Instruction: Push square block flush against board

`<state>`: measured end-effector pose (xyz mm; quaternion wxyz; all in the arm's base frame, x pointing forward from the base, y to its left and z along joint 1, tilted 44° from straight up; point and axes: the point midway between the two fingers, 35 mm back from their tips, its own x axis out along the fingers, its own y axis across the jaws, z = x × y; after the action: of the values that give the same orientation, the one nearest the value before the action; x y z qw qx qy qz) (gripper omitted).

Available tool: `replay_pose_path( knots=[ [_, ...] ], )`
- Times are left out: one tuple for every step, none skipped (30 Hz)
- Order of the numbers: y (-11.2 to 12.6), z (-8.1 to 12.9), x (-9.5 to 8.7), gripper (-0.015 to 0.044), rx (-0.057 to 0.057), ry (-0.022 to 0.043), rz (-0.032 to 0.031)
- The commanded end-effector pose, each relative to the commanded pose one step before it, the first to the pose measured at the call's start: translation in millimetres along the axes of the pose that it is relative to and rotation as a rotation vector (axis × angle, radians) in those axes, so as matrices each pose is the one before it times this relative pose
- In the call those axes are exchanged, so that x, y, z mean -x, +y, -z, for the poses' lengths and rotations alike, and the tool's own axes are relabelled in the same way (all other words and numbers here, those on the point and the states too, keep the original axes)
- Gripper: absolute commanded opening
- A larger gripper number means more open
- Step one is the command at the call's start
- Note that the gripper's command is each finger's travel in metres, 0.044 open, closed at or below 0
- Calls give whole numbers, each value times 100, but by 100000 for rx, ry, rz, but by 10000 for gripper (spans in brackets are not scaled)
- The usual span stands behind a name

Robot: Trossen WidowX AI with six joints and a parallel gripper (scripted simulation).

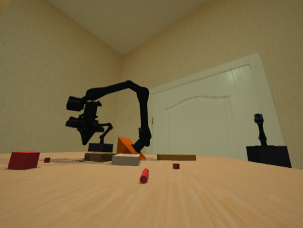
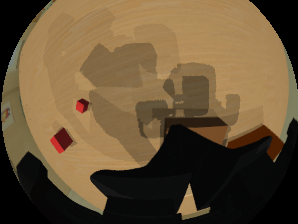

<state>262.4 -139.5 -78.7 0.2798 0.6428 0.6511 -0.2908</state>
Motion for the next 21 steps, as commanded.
replay_pose_path(
  knots=[
    [-1112, -919, -429, 0, -11330, 1027, 766],
    [-38, -47, -9, 0, -545, 32, -1],
    [0, 0, 0, 0, 0, 0, 0],
    [0, 0, 0, 0, 0, 0, 0],
    [0, 0, 0, 0, 0, 0, 0],
    [0, 0, 0, 0, 0, 0, 0],
    [26, -11, -314, 0, 2, -2, -7],
    [60, -22, -940, 0, 7, 4, -19],
    [39, -2, -1552, 0, 18, 40, -19],
    [-37, 39, -1530, 0, 24, 82, -3],
    [-59, 42, -905, 0, 18, 69, 7],
    [-26, 17, -299, 0, 6, 26, 4],
    [0, 0, 0, 0, 0, 0, 0],
    [0, 0, 0, 0, 0, 0, 0],
    [0, 0, 0, 0, 0, 0, 0],
    [2, 12, 1, 0, -1, -1, 0],
    [3, 23, 1, 0, -1, -2, -1],
    [5, 35, 2, 0, -2, -2, -1],
    [6, 47, 3, 0, -2, -3, -1],
    [8, 58, 3, 0, -3, -4, -1],
    [9, 67, 4, 0, -3, -4, -1]
  ],
)
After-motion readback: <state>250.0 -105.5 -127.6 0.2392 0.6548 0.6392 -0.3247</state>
